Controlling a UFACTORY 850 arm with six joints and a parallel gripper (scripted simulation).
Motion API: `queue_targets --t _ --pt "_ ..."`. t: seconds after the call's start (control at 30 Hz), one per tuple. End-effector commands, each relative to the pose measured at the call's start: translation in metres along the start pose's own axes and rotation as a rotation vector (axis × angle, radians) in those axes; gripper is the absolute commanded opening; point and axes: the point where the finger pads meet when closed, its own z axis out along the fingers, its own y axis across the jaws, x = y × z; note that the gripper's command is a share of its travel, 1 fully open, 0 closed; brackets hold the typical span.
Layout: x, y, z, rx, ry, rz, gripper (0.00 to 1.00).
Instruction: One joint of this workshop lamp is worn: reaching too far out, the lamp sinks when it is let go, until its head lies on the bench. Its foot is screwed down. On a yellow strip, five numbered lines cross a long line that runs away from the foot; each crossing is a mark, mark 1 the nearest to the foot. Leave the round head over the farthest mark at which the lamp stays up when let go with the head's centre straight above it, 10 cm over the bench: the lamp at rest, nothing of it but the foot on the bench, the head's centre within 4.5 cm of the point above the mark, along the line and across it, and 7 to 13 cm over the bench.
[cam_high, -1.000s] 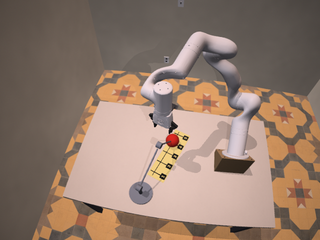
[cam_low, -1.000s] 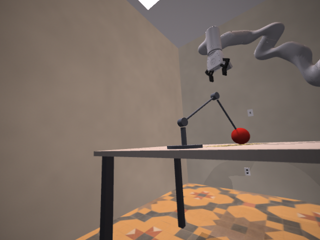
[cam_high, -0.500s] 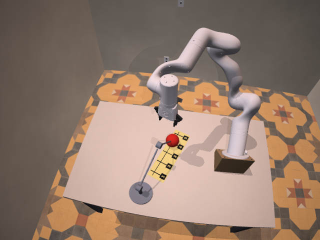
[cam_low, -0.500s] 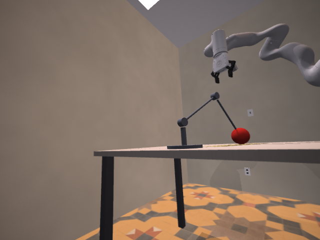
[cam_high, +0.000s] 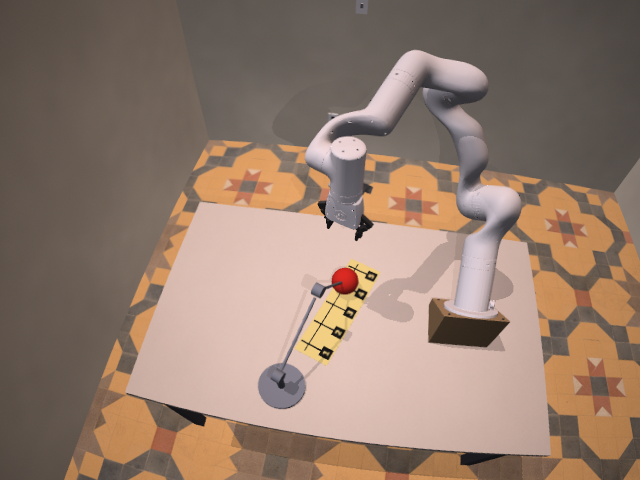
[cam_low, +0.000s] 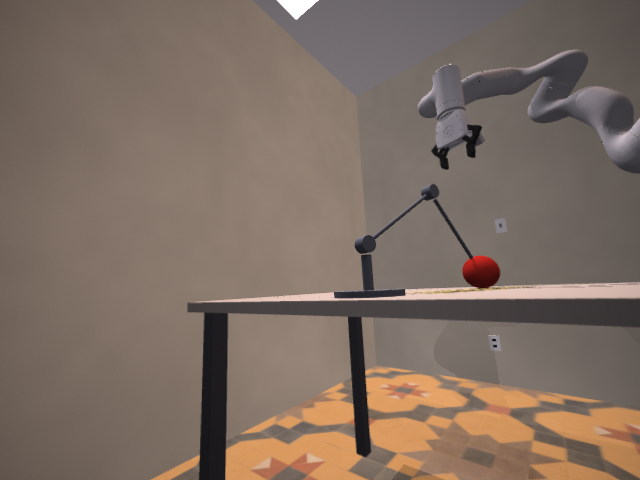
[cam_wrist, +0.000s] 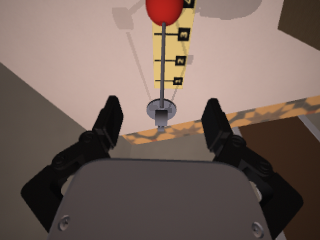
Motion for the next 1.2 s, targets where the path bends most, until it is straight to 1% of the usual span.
queue_targets --t 0.0,0.27,0.33,0.83,0.9,1.17 --pt "0.009 0.0 -0.001 0.001 -0.002 0.001 1.0" --pt "0.025 0.0 -0.001 0.001 -0.001 0.001 1.0" --pt "0.025 0.0 -0.001 0.001 -0.001 0.001 1.0" --pt "0.021 0.0 -0.001 0.003 -0.232 0.002 1.0" --pt "0.021 0.0 -0.001 0.003 -0.232 0.002 1.0" --pt "0.021 0.0 -0.001 0.004 -0.336 0.003 1.0"
